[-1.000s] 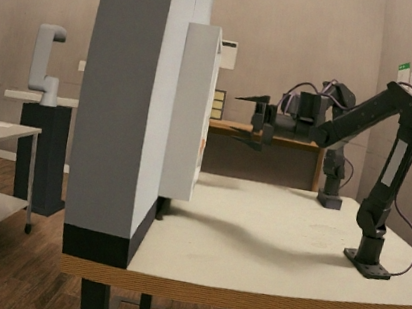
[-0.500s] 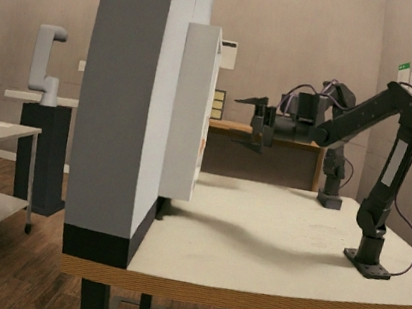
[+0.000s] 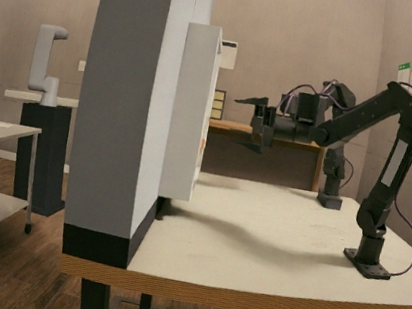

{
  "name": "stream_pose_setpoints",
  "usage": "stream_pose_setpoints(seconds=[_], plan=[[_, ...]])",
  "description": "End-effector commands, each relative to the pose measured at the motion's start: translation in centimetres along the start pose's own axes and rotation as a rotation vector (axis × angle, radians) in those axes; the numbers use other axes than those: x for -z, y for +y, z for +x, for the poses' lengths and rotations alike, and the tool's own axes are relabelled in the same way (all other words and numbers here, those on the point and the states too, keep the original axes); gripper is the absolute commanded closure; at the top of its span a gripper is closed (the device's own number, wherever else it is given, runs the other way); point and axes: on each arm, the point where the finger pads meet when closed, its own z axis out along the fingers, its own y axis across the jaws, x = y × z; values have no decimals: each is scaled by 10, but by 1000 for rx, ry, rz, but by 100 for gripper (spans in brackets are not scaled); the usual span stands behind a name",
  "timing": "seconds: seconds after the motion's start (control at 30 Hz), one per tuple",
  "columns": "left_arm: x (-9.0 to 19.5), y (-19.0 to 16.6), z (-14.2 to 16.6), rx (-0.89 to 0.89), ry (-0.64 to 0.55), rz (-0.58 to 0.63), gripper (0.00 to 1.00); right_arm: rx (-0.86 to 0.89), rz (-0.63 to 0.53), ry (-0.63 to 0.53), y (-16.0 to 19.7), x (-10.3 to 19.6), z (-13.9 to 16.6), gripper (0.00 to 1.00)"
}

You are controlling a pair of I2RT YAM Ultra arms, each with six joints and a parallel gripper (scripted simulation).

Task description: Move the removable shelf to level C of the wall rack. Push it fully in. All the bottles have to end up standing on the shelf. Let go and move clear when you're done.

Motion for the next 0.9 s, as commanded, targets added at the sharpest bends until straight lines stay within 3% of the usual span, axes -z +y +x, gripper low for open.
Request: stream_pose_setpoints(seconds=[0.0,0.87], plan=[[1,21,3,43,-2,-37,0,-26,26,0,-18,-2,2,0],[-6,-15,-10,43,-2,-37,0,-26,26,0,19,-9,-11,0]])
